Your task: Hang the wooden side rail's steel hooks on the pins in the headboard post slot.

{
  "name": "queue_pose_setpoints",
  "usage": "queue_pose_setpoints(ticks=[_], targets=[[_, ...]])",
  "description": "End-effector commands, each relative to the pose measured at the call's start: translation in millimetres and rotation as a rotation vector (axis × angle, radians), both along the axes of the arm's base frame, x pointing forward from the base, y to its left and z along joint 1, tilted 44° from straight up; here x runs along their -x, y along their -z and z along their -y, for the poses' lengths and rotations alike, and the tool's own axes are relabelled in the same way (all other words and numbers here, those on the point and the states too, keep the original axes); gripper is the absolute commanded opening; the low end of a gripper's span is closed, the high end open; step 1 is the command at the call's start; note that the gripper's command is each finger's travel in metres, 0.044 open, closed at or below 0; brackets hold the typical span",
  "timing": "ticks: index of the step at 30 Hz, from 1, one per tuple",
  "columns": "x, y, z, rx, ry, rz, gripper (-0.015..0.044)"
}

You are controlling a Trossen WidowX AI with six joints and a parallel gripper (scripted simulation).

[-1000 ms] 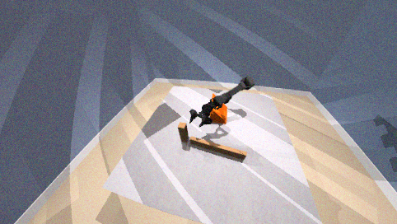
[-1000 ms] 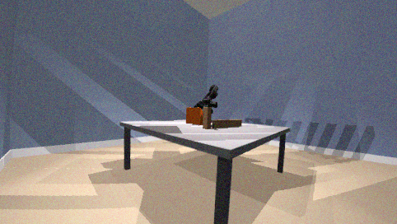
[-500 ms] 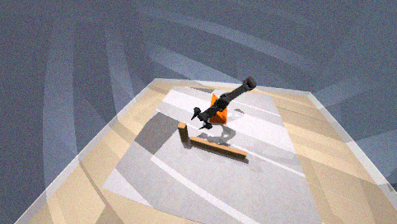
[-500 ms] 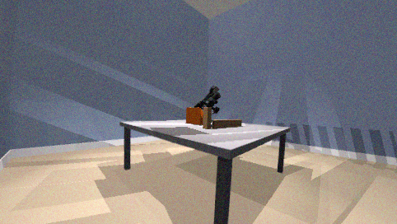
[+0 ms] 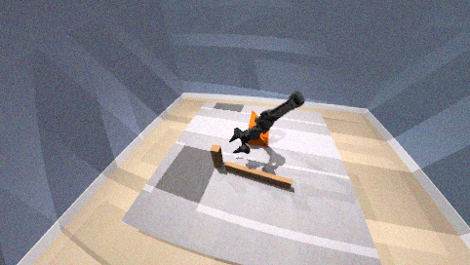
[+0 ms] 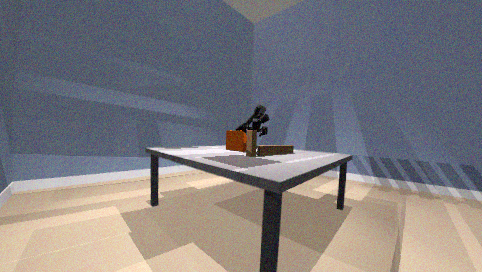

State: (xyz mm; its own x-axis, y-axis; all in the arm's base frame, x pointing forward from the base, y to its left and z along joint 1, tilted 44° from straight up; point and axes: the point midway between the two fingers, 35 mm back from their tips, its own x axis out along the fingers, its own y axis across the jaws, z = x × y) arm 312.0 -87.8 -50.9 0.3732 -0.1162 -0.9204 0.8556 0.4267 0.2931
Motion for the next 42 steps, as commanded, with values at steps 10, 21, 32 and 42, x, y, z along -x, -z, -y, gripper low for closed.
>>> queue_pose_setpoints(ticks=[10,21,32,42], targets=[[0,0,1,0.001,0.01,0.002,0.044],[-26,4,-5,0.023,-0.535,-0.126,0.044],[-60,-2,-15,-0.01,-1.439,-0.078,0.044],[-83,-21,-23,0.014,-2.142,0.292,0.044]])
